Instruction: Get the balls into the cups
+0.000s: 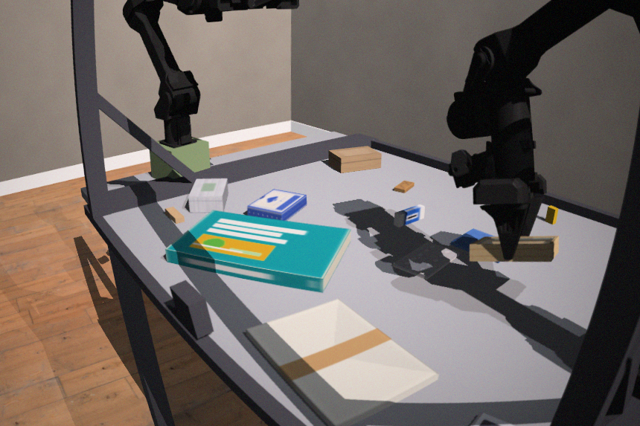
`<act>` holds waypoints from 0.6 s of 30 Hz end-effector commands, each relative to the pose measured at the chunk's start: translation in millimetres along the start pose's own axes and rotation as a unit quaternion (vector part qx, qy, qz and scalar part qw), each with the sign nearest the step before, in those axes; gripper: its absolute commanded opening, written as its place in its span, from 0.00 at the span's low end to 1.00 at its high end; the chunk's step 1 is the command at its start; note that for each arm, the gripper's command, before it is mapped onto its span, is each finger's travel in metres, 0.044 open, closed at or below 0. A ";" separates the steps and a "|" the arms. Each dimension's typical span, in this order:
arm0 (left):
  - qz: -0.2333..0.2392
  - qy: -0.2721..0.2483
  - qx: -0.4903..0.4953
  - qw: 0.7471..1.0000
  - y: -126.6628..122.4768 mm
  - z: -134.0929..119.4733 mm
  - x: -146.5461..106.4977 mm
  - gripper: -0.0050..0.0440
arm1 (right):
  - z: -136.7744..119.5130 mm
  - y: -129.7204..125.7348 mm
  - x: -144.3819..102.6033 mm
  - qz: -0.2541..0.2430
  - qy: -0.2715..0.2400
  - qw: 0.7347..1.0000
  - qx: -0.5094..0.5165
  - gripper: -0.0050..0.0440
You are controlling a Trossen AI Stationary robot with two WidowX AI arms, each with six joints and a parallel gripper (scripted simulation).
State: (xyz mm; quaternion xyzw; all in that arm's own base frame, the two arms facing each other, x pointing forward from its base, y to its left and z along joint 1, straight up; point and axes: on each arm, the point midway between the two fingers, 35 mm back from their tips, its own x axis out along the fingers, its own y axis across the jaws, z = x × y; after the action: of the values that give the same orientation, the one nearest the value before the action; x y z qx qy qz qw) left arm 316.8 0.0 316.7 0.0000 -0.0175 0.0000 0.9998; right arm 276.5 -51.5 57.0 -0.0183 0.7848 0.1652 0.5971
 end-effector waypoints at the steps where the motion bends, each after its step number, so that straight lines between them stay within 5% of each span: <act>1: 0.000 -0.008 0.000 1.000 0.0 6.2 -0.9 0.00 | 4.0 -2.7 -6.2 -0.005 -0.005 1.000 0.001 0.00; 10: 0.000 -0.008 0.000 1.000 0.0 6.2 -0.9 0.00 | 4.1 -2.2 -6.2 -0.001 -0.005 1.000 0.000 0.00; 18: 0.000 -0.008 0.000 1.000 0.0 6.2 -0.9 0.00 | -3.9 4.7 -7.8 -0.056 -0.058 0.997 0.000 0.00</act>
State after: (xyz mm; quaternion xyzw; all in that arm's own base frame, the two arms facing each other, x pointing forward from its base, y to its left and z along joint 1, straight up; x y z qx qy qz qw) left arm 316.8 0.0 316.7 0.0000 -0.0175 0.0000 0.9998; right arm 274.6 -50.5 58.3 -0.0383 0.7652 0.1462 0.6258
